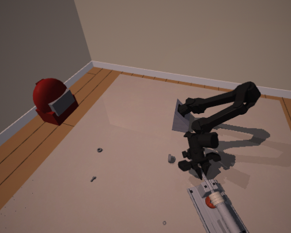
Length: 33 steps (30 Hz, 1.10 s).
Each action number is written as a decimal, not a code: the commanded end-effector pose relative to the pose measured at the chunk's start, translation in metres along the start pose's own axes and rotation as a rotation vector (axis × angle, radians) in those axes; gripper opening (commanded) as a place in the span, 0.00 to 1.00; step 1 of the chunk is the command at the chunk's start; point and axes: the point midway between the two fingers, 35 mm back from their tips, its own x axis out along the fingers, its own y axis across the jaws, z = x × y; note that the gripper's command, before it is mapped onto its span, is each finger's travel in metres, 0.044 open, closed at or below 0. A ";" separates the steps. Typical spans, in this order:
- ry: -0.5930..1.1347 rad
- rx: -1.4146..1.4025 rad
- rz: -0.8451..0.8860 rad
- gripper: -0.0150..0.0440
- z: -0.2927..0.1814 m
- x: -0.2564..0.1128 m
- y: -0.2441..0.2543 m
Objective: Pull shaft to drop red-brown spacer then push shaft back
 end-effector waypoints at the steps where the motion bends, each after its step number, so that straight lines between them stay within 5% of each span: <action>1: 0.009 -0.002 0.004 0.25 -0.006 0.002 0.001; 33: 0.010 -0.002 0.003 0.25 -0.009 0.005 0.001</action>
